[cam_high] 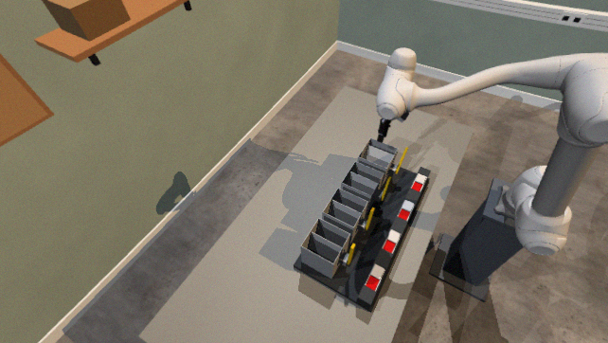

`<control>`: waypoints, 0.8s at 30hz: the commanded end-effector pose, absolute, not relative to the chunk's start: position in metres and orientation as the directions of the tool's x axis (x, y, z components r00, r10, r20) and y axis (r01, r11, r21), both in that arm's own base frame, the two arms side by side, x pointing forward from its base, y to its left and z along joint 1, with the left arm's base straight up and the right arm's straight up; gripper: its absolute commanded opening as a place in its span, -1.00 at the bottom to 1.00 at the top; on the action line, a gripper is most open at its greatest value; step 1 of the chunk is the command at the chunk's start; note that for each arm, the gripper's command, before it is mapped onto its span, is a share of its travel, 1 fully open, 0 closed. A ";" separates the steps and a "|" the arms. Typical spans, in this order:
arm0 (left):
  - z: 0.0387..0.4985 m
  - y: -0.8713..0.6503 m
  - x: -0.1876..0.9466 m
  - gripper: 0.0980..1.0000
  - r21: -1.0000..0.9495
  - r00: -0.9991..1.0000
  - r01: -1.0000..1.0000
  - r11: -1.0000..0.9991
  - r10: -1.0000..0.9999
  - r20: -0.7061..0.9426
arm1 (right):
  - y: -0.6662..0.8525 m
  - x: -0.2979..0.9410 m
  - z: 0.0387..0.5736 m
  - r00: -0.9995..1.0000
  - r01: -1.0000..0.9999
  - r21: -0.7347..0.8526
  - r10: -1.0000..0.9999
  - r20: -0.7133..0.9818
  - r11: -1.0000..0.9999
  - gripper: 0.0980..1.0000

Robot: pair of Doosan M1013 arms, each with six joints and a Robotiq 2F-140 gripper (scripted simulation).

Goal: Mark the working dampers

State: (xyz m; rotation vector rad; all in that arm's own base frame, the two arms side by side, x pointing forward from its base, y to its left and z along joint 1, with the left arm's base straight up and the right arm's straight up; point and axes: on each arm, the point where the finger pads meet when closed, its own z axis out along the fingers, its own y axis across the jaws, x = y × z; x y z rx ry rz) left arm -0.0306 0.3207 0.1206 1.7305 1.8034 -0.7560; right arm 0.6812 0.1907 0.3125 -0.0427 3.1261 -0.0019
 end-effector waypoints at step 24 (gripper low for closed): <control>0.121 0.321 -0.031 1.00 -0.038 -0.045 0.999 0.026 0.707 -0.706 | 0.317 0.681 0.314 -0.999 -0.032 0.001 -0.032 -0.006 1.000 -0.55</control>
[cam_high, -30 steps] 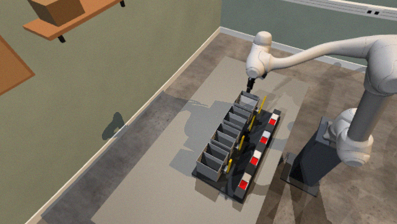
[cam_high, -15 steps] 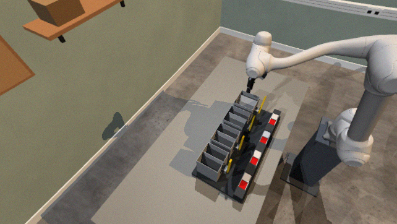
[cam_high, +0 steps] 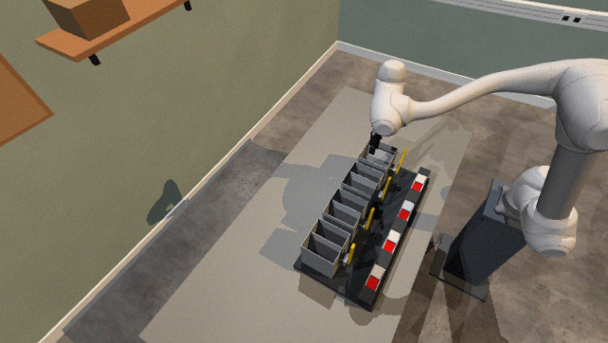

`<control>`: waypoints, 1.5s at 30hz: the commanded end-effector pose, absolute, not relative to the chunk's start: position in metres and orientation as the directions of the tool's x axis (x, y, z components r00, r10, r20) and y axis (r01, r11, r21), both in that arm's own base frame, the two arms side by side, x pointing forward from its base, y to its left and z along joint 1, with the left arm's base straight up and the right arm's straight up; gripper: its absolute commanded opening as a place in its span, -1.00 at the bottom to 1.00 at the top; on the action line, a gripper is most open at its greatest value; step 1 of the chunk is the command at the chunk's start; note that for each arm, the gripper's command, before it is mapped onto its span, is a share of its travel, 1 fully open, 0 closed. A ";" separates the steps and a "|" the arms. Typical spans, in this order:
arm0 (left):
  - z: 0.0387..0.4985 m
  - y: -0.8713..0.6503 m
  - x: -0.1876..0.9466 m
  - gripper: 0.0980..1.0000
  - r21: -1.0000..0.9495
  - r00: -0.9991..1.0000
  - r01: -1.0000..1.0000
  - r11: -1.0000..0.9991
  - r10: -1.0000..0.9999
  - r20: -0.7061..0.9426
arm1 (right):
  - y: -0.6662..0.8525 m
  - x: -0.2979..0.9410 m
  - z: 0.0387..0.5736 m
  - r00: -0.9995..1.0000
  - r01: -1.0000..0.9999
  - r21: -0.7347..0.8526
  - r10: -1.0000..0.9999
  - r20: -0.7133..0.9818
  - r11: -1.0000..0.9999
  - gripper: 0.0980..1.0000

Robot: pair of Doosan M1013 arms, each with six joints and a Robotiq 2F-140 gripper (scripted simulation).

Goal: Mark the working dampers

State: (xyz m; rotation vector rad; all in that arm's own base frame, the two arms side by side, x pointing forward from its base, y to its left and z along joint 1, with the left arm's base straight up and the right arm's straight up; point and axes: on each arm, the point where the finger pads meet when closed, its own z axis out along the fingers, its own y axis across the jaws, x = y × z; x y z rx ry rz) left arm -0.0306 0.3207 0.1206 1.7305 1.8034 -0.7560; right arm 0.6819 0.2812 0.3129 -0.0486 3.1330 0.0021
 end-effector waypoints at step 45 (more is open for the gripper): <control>0.121 0.321 -0.031 1.00 -0.038 -0.045 0.999 0.026 0.707 -0.706 | 0.375 0.673 0.313 -0.999 -0.034 0.001 -0.034 -0.001 0.999 -0.55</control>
